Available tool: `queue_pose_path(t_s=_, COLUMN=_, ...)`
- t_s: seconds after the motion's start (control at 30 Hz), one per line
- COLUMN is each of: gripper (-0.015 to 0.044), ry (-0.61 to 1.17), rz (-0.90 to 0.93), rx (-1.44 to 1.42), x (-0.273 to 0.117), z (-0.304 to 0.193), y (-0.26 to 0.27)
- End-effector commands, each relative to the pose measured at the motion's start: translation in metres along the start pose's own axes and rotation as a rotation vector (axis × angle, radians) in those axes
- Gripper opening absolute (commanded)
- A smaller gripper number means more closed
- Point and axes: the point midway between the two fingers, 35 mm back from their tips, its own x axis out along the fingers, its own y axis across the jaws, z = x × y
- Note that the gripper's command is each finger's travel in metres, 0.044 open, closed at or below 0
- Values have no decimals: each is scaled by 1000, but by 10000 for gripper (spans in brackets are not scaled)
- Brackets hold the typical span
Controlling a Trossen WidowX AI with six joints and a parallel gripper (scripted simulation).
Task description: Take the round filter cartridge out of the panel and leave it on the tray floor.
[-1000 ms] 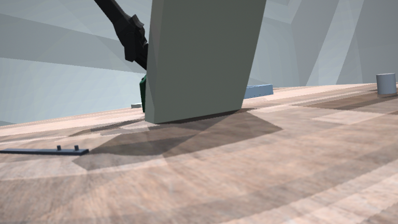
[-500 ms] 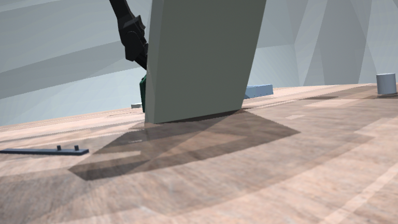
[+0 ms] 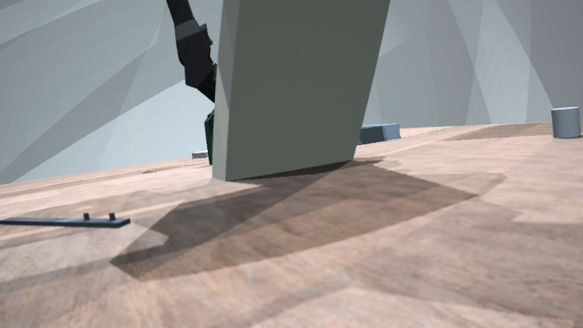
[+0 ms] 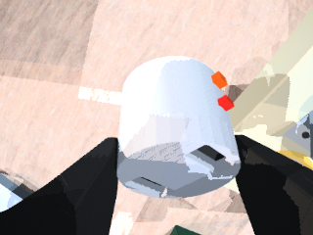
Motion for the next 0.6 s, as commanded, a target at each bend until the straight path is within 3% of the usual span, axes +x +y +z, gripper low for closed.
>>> queue_pose_path(t_s=0.0, gripper=0, ry=-6, rz=79, rx=-136, x=-1, z=-5, y=28)
queue_pose_path(t_s=0.37, gripper=0, ry=-58, rz=300, rx=-548, x=-4, z=-25, y=104)
queue_pose_path(t_s=0.57, gripper=0, ry=-63, rz=315, rx=-576, x=-4, z=-28, y=110)
